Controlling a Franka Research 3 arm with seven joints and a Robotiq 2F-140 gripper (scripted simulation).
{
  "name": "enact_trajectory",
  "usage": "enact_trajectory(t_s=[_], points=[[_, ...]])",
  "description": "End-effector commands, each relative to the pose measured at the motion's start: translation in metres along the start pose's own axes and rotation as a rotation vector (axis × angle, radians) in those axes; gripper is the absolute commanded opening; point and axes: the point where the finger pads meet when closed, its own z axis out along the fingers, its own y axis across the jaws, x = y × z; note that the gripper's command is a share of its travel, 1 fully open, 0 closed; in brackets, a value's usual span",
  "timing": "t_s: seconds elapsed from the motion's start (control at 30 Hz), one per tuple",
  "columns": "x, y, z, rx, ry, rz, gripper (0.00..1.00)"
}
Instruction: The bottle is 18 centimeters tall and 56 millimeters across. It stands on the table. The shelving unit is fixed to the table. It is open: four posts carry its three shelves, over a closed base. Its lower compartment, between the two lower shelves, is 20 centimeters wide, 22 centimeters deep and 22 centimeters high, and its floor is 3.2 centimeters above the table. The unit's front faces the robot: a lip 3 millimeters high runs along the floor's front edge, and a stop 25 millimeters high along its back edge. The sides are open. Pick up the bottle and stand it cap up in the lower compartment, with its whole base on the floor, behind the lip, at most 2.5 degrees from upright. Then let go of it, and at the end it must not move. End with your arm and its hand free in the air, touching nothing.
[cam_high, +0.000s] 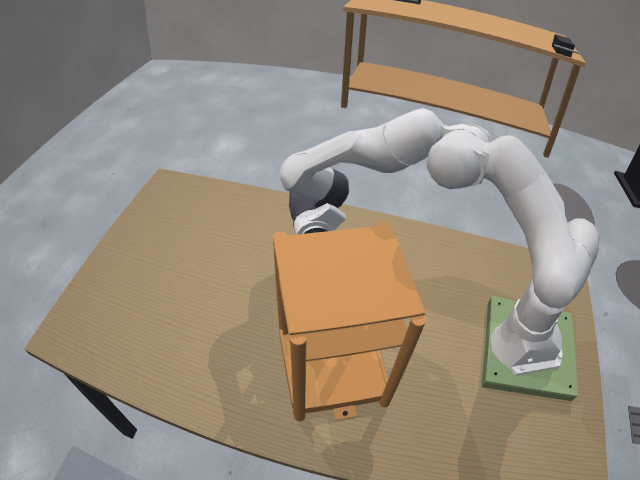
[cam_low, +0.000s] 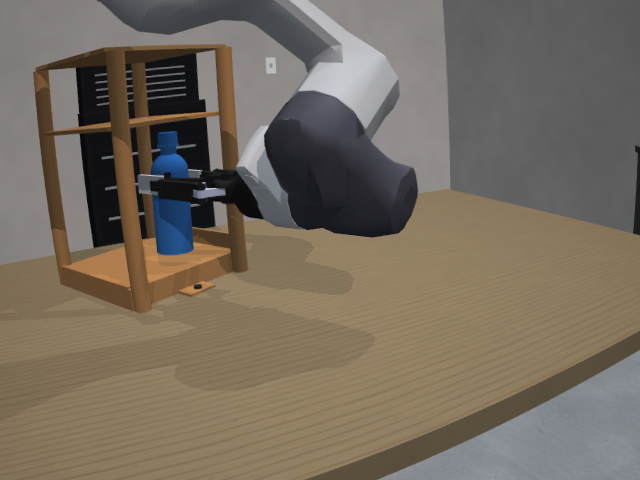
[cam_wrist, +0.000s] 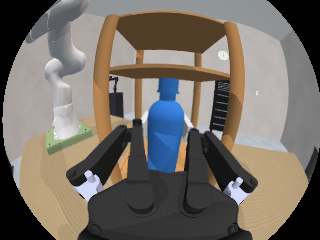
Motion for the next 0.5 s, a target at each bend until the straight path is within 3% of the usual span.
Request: enact_trajectory(t_s=[0.0,0.47], points=[[-0.001,0.005,0.007,-0.015,-0.011,-0.036,0.00],[-0.001,0.005,0.029,-0.015,-0.011,-0.036,0.00]])
